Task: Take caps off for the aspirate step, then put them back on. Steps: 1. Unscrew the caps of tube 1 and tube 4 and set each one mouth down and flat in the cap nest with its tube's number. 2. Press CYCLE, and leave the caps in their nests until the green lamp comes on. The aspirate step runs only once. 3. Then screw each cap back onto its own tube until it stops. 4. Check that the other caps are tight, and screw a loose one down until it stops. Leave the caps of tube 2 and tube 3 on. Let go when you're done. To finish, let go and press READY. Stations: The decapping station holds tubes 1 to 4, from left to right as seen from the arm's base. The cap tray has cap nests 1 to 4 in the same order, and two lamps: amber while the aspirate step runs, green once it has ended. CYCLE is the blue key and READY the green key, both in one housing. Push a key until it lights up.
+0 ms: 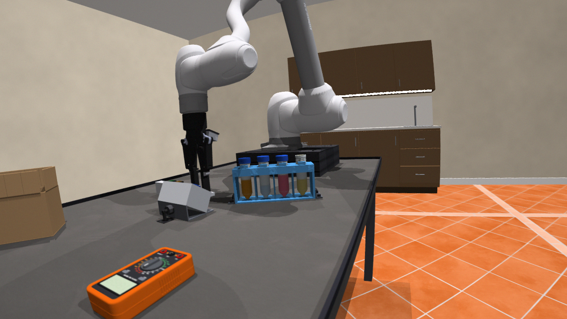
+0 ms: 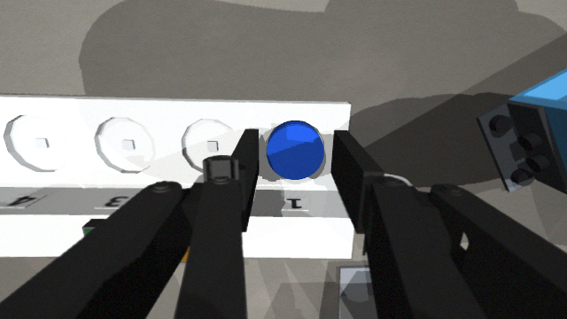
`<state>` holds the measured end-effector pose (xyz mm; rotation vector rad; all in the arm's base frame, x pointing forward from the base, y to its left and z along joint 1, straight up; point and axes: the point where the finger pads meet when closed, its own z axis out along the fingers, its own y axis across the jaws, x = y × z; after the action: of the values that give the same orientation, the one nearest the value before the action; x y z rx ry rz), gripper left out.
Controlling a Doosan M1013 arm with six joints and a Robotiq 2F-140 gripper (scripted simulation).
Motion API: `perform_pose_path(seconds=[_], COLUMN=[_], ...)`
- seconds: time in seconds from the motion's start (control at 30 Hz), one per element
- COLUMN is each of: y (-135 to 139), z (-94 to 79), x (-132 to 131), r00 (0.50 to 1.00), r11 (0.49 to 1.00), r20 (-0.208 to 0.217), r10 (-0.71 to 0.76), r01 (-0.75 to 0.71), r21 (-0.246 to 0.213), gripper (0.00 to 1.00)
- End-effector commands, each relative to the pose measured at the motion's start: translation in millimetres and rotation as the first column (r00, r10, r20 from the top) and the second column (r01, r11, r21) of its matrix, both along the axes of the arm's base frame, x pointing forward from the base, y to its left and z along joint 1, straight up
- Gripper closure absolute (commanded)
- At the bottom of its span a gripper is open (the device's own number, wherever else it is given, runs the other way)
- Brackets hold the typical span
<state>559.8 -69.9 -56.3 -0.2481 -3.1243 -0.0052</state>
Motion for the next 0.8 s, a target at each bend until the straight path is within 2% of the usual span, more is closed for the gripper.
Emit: perform_pose_path(seconds=[0.0, 0.23, 0.7, 0.77], y=[0.0, 0.0, -0.3, -0.3], z=[0.6, 0.6, 70.7, 70.7], x=[0.6, 0.6, 1.1, 1.1], r00=[1.000, 1.000, 1.000, 1.000], r11=[1.000, 1.000, 1.000, 1.000], r20=[0.001, 0.001, 0.001, 0.001], r10=[0.000, 0.000, 0.000, 0.000], r01=[0.000, 0.000, 0.000, 0.000], r21=[0.000, 0.000, 0.000, 0.000], gripper=[0.64, 0.64, 0.64, 0.64])
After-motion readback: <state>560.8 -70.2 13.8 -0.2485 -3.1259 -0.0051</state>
